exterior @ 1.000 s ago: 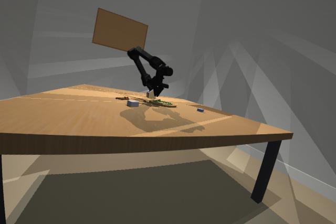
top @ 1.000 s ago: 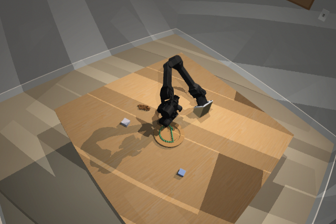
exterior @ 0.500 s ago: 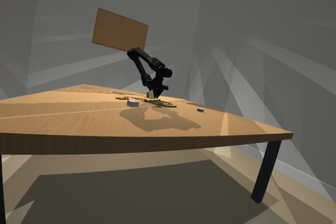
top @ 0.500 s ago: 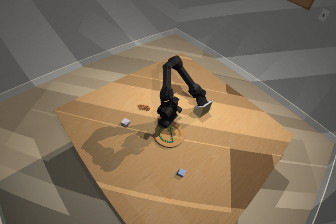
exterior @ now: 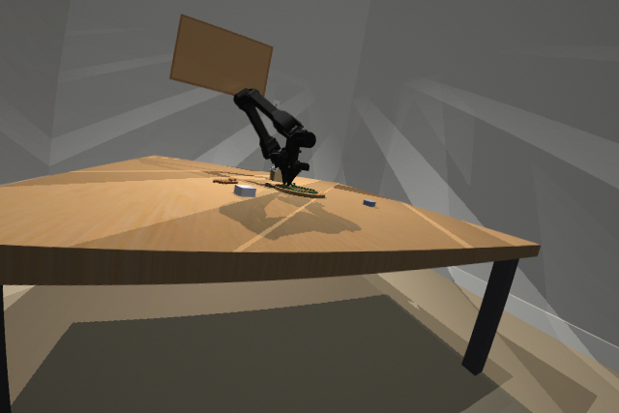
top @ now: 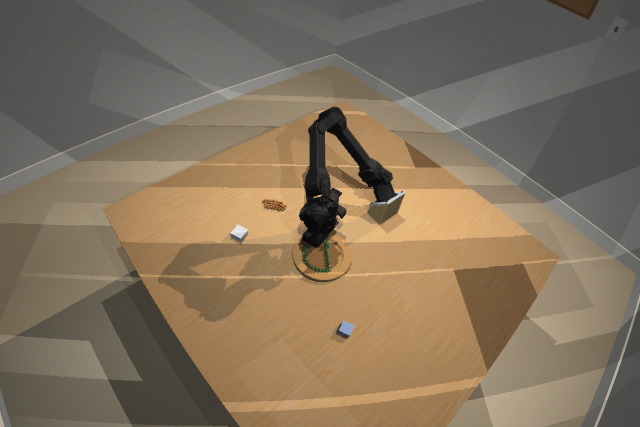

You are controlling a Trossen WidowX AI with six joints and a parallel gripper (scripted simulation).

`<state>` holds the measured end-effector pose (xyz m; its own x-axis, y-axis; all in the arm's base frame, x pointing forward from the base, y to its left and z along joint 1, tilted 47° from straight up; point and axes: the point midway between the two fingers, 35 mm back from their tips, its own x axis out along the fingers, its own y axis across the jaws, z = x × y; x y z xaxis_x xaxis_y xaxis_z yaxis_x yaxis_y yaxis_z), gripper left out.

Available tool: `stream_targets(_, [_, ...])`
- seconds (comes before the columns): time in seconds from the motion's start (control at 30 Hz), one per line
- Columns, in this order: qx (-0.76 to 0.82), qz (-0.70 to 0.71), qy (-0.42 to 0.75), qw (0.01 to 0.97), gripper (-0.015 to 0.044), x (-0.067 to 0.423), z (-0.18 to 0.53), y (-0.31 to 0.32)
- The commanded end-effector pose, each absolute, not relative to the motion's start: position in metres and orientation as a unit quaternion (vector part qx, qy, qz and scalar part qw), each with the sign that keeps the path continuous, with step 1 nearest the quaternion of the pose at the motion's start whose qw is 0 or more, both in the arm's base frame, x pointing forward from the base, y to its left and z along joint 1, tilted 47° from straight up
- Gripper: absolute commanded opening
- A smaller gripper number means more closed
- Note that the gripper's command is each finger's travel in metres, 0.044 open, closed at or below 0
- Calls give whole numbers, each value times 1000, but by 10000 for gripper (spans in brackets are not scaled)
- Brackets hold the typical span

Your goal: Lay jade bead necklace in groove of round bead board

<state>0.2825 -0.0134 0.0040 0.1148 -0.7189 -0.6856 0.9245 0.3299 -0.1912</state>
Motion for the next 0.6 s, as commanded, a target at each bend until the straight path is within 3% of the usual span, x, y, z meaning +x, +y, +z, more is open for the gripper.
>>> stream_targets(0.0, [144, -561, 358, 733, 94, 282, 4, -13])
stream_targets(0.13, [144, -561, 358, 733, 0, 282, 4, -13])
stream_targets(0.57, [144, -561, 358, 733, 0, 282, 4, -13])
